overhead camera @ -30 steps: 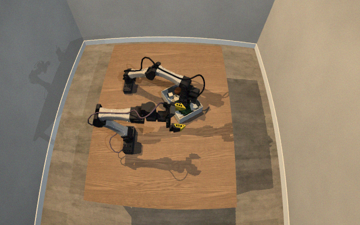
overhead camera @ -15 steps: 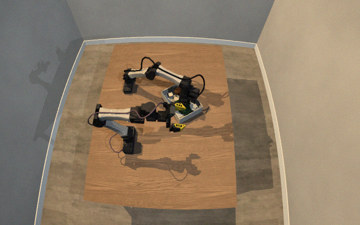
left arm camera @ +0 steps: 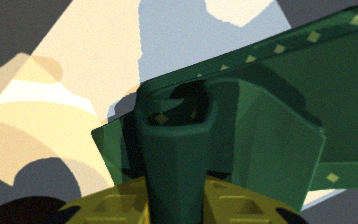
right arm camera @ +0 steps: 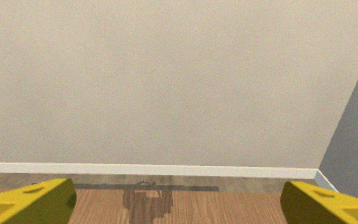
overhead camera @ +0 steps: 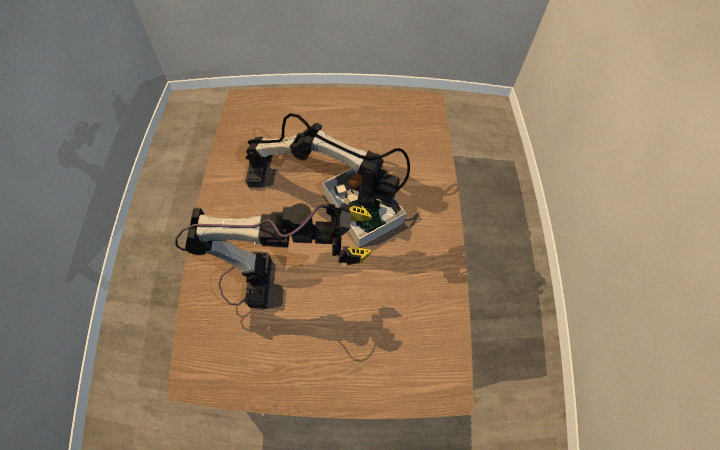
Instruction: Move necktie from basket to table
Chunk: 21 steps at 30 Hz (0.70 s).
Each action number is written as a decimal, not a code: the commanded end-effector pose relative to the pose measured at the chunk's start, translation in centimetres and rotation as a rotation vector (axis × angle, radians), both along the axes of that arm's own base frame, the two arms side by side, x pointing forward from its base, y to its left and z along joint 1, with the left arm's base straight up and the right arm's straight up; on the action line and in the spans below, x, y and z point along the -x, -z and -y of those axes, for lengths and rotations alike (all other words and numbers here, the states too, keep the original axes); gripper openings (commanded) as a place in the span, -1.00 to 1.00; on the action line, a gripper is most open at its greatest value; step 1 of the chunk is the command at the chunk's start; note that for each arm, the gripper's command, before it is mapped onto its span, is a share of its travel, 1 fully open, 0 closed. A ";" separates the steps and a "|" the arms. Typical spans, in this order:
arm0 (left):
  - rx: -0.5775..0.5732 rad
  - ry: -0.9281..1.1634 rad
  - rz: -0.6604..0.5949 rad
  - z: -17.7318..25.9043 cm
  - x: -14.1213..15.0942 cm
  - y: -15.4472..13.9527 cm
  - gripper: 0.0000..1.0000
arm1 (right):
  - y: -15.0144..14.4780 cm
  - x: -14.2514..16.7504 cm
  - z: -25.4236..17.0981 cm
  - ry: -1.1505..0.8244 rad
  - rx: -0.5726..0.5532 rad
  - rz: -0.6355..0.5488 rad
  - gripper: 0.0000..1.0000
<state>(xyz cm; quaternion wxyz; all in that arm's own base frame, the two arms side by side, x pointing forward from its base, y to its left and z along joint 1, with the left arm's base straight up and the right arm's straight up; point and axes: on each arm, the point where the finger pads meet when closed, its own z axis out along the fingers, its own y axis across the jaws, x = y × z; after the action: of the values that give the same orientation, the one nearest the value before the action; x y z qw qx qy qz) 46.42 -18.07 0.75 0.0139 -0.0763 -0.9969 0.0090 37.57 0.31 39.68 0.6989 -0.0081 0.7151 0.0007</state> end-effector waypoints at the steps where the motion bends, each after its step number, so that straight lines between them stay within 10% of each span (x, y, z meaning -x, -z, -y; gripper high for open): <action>1: -0.008 0.003 -0.006 0.3 0.1 0.1 -0.58 | -0.2 0.0 0.0 0.000 0.000 0.008 1.00; 21: -0.012 0.003 -0.006 0.2 0.1 -0.1 -0.86 | -0.2 0.0 0.0 0.000 0.000 0.007 1.00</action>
<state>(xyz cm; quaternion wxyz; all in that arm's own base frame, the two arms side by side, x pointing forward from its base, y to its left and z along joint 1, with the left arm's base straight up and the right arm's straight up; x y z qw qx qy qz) 46.36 -18.09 0.75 0.0150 -0.0766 -0.9969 0.0090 37.56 0.31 39.65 0.6986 -0.0081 0.7154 0.0007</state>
